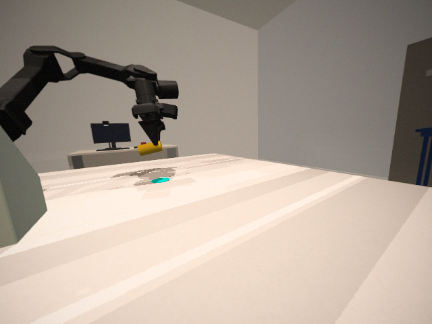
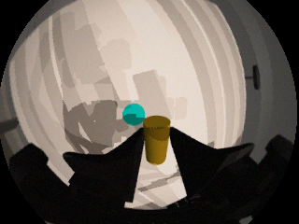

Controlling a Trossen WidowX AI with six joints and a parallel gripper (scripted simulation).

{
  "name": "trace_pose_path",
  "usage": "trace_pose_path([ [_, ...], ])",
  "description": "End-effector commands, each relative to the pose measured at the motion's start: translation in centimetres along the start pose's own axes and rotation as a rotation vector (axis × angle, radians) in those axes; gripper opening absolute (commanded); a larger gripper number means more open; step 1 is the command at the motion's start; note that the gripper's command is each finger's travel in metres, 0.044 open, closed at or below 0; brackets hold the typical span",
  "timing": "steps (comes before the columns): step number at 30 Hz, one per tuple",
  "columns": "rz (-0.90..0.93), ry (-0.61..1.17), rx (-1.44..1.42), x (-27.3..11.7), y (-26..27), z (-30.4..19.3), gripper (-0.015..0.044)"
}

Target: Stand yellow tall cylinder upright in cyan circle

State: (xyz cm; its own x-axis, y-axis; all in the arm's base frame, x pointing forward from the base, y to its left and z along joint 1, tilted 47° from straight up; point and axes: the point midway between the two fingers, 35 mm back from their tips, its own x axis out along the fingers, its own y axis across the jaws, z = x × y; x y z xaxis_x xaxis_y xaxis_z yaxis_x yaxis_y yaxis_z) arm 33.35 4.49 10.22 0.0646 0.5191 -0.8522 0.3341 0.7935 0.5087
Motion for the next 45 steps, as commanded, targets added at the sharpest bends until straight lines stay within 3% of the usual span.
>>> trace_pose_path([
  [1,-0.021,-0.024,0.000,0.1,-0.1,0.0,0.0105],
  [45,-0.171,-0.260,-0.031,1.7,-0.4,0.3,0.0105],
])
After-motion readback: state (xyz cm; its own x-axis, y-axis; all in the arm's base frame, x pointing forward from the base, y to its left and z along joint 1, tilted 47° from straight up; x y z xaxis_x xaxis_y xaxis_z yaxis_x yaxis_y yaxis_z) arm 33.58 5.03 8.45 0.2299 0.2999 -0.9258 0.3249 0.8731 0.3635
